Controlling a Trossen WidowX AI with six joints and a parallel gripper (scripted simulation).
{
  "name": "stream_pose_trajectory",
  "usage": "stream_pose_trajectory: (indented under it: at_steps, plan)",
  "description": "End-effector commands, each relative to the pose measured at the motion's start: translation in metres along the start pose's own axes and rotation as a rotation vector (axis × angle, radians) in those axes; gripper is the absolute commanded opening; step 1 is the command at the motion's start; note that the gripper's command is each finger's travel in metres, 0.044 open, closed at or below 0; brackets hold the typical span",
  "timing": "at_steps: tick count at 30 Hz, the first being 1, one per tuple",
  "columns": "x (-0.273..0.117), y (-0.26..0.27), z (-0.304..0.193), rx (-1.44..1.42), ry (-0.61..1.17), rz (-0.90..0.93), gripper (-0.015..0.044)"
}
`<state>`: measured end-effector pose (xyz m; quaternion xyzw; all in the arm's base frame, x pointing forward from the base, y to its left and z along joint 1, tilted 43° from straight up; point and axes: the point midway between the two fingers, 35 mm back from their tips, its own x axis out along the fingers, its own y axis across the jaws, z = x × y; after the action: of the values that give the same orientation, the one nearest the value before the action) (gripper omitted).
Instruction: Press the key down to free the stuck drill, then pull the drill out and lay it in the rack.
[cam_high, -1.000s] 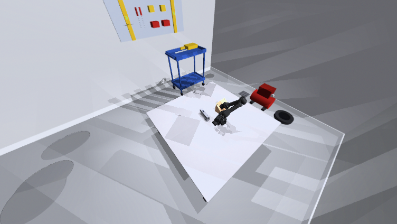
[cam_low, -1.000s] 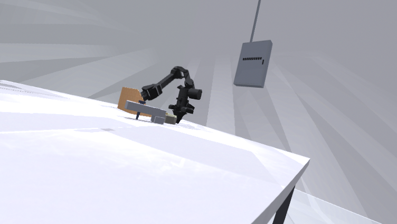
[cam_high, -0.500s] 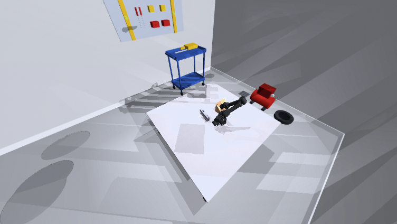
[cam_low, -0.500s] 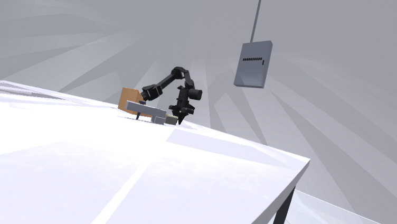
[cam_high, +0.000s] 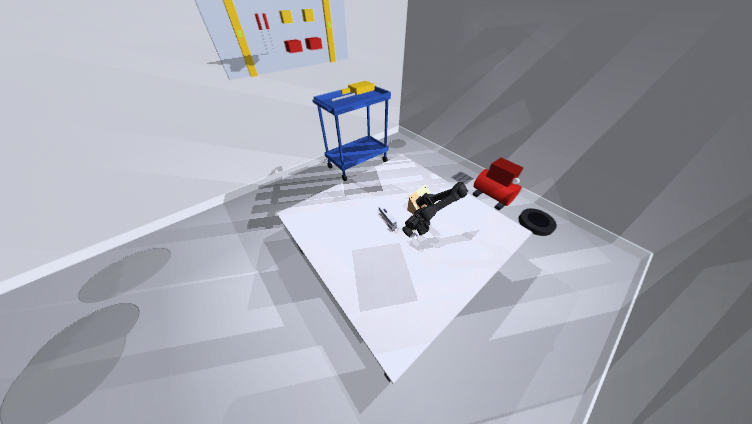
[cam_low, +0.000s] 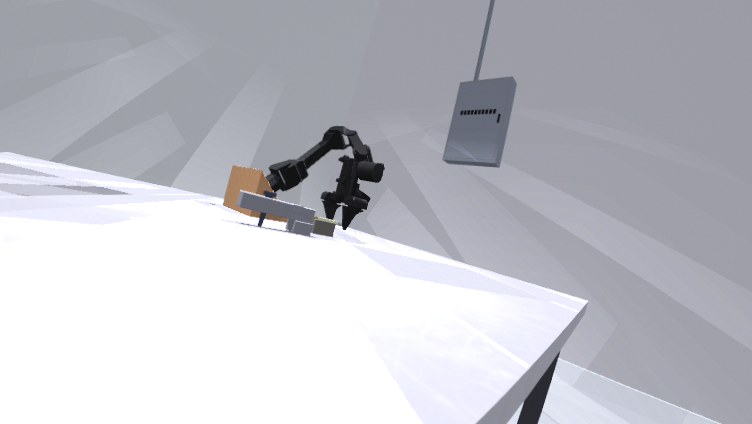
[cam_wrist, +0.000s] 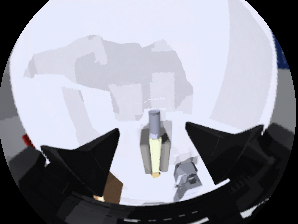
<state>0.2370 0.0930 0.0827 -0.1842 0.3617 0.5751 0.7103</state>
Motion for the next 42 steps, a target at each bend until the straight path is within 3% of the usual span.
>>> stream_pose_trajectory:
  at_steps: [1, 12, 22, 31, 38, 42]
  plan:
    - [-0.018, -0.001, 0.000, -0.007, 0.006, -0.004, 0.0440]
    - [-0.056, -0.008, 0.003, -0.028, 0.005, -0.042, 0.0440]
    - [-0.188, -0.063, 0.028, -0.366, 0.157, -0.583, 0.0440]
    - [-0.326, -0.046, 0.058, -0.590, 0.459, -1.051, 0.0440]
    - [-0.423, 0.015, 0.095, -0.725, 0.830, -1.356, 0.0440]
    - [-0.458, 0.055, 0.118, -0.766, 1.037, -1.476, 0.0440]
